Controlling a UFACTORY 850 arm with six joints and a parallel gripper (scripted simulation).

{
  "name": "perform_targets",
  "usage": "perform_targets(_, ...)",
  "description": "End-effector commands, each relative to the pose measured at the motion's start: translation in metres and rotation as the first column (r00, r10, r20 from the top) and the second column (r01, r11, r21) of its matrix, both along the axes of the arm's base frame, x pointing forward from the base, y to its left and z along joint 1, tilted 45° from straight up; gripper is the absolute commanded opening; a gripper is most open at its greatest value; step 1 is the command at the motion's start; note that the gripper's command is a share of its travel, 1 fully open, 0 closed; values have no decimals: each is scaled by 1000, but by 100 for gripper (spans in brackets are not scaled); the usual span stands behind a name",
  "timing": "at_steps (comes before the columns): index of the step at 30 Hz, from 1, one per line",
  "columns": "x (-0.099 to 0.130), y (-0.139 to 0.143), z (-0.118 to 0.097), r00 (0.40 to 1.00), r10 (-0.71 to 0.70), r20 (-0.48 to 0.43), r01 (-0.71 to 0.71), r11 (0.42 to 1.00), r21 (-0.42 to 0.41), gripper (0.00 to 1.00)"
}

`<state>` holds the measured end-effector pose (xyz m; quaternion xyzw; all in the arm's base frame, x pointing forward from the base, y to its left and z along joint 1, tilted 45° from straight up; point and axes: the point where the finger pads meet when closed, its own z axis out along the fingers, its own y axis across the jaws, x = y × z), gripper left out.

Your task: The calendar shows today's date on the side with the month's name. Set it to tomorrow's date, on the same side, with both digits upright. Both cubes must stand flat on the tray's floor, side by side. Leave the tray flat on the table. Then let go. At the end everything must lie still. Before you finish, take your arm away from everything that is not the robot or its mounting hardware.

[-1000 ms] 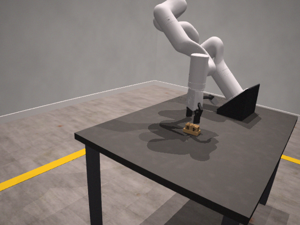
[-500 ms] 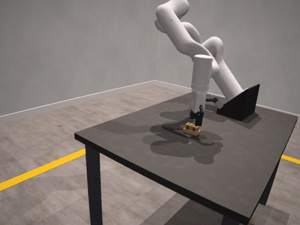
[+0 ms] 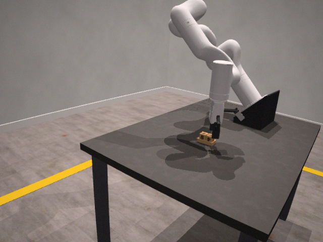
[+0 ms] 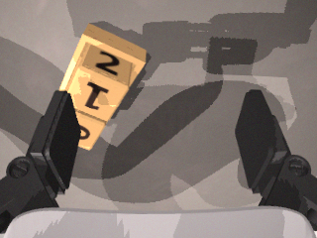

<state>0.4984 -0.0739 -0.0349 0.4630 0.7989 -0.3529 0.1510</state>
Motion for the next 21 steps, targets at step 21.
perform_targets(21, 12, 13, -16, 998, -46, 51, 46, 999, -5, 100)
